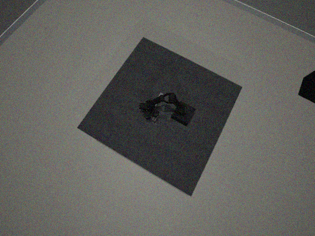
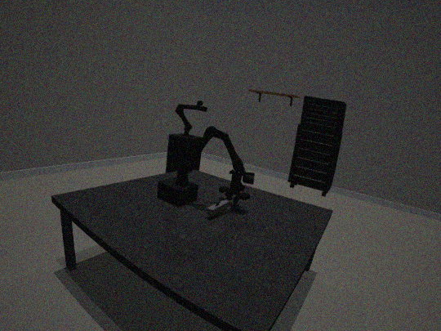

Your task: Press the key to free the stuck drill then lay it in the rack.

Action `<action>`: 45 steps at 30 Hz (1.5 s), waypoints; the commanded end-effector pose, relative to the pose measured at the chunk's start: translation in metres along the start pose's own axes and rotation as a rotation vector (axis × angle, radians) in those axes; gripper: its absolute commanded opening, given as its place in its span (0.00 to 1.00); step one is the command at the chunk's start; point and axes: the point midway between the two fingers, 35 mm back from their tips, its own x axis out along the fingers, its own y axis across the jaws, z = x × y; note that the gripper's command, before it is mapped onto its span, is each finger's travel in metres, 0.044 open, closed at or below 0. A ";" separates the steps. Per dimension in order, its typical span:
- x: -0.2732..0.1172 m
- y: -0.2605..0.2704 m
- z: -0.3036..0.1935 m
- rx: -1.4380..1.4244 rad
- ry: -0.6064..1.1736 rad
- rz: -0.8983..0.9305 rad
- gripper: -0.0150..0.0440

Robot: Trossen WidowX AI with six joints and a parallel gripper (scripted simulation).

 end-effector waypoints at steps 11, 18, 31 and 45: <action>-0.002 0.001 0.000 -0.001 -0.002 0.004 0.25; -0.003 0.002 0.000 -0.001 -0.002 0.004 0.25; -0.004 0.002 0.003 -0.001 -0.002 0.004 0.25; -0.005 0.001 0.019 -0.001 -0.004 0.004 0.25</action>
